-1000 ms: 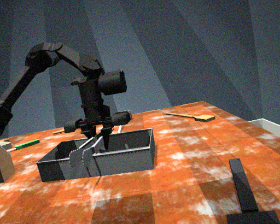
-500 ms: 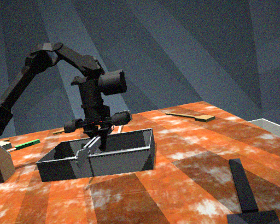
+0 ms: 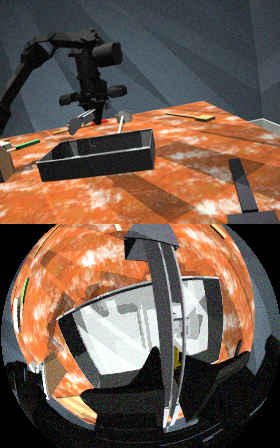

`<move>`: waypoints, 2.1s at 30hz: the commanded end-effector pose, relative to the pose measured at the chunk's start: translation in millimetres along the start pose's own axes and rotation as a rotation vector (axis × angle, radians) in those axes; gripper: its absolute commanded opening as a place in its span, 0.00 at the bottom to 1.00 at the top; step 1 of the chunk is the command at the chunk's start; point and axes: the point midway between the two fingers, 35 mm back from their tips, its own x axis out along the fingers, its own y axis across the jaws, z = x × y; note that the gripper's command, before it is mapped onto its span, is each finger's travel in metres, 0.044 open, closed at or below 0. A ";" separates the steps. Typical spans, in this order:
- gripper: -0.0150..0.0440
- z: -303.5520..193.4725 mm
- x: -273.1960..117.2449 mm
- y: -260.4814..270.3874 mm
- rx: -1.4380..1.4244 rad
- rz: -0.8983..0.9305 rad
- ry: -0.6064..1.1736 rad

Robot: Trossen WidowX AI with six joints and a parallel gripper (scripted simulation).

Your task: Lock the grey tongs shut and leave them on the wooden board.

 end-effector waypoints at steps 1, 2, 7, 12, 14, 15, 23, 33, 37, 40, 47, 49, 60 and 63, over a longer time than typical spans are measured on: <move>0.00 0.4 -49.1 4.6 -0.005 -0.009 0.001; 0.00 0.4 -49.1 4.6 -0.005 -0.009 0.001; 0.00 0.4 -49.1 4.6 -0.005 -0.009 0.001; 0.00 0.4 -49.1 4.6 -0.005 -0.009 0.001; 0.00 -3.0 -46.5 5.0 0.013 -0.005 -0.003; 0.00 -5.8 -47.0 4.6 0.019 -0.006 -0.001; 0.00 -62.5 -57.1 1.6 0.143 -0.020 0.025; 0.00 -152.6 -68.3 13.0 0.323 -0.036 0.047; 0.00 -187.8 -70.6 23.2 0.395 -0.037 0.051; 0.00 -213.4 -71.2 32.9 0.449 -0.037 0.051; 0.00 -270.1 -68.6 60.9 0.569 -0.032 0.044; 0.00 -285.3 -66.7 70.3 0.603 -0.030 0.041; 0.00 -337.7 -55.2 109.6 0.724 -0.018 0.020; 0.00 -341.7 -57.3 115.4 0.739 -0.021 0.023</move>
